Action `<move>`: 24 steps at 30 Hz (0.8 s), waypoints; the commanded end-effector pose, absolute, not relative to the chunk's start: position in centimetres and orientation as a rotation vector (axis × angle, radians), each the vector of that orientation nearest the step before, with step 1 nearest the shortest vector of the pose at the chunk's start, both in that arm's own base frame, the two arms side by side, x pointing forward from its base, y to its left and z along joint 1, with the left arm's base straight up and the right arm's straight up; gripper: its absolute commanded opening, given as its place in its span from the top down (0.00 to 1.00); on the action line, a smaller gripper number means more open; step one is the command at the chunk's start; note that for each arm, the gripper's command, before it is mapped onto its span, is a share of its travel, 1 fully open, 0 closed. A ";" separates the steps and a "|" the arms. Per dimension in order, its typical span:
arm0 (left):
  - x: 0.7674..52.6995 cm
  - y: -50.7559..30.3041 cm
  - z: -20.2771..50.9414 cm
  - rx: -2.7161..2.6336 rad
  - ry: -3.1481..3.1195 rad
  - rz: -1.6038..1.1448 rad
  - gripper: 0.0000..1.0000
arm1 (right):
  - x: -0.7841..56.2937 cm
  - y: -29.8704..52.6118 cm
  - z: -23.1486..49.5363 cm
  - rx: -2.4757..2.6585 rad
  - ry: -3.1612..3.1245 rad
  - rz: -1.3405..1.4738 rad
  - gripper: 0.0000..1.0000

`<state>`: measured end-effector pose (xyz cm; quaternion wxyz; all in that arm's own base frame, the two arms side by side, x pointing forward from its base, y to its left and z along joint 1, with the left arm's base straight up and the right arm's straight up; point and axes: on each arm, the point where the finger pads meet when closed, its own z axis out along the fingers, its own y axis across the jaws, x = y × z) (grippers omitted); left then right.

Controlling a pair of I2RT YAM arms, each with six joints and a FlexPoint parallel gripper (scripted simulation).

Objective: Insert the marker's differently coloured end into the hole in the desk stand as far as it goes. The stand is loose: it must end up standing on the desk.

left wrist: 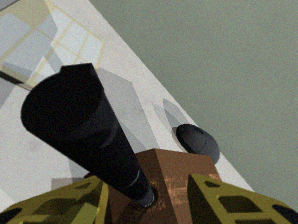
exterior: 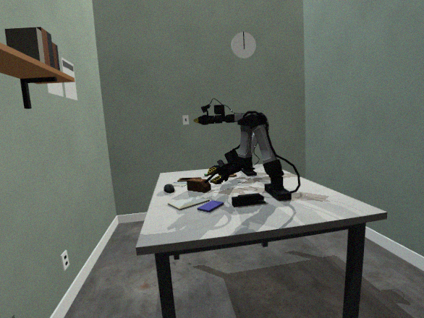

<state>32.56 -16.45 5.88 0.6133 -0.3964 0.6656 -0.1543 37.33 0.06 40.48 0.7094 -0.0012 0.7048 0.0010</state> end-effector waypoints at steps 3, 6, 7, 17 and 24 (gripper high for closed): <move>32.5 -17.4 6.8 -0.926 1.520 -0.384 0.55 | 37.1 0.0 41.8 -0.006 1.534 -0.005 0.00; 32.5 -17.4 6.8 -0.926 1.517 -0.387 0.55 | 37.1 0.0 41.8 -0.006 1.534 -0.005 0.00; 32.6 -16.9 6.8 -0.935 1.513 -0.375 0.55 | 37.1 0.0 41.8 -0.006 1.534 -0.005 0.00; 31.2 -18.5 6.5 -0.940 1.514 -0.385 0.55 | 37.1 0.0 41.8 -0.006 1.534 -0.005 0.00; 30.9 -18.3 5.8 -0.928 1.526 -0.363 0.55 | 37.1 0.0 41.8 -0.006 1.534 -0.005 0.00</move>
